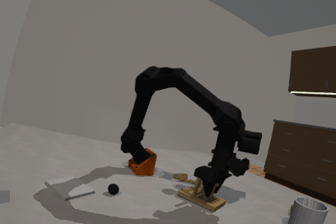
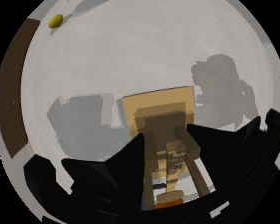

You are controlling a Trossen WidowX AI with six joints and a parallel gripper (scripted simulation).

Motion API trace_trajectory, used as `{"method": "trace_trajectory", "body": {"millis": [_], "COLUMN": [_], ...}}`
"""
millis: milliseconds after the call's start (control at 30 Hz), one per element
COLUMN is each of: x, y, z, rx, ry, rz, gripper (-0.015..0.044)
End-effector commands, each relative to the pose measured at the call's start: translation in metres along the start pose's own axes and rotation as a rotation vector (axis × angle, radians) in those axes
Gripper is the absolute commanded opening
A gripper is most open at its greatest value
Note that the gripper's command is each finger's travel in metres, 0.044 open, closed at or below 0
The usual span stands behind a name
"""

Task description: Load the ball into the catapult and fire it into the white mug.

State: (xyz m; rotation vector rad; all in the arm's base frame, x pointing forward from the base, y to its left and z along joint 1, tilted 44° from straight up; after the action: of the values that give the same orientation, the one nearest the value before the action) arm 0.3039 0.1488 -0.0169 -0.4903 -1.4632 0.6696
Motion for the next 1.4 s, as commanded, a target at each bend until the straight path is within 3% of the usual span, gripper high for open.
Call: {"method": "trace_trajectory", "body": {"millis": [0,100,567,667,867,933,967,1267,1367], "x": [0.001,0.001,0.001,0.021,0.098,0.101,0.083,0.097,0.079], "y": [0.0,0.0,0.0,0.001,0.001,0.001,0.003,0.001,0.001], "z": [0.0,0.0,0.0,-0.003,0.001,0.001,-0.002,0.004,0.002], "rx": [-0.002,-0.002,-0.002,-0.001,0.002,0.002,0.007,0.007,0.007], "ry": [0.0,0.0,0.0,0.0,0.001,0.001,-0.006,-0.009,-0.01], "rz": [0.0,0.0,0.0,-0.003,-0.004,-0.004,-0.002,-0.001,-0.001], "gripper": [0.0,0.0,0.0368,0.044,0.044,0.044,0.044,0.044,0.044]}}
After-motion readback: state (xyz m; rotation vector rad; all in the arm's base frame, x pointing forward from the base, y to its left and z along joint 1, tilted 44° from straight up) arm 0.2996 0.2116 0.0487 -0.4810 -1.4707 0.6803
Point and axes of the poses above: the point midway between the two fingers, 35 mm back from their tips, its own x axis back along the fingers, its own y axis across the jaws, z = x × y, the point moved 7 cm from there along x, back along the fingers, and after that the axes turned 14 degrees about -x, right-handed, at the moved point
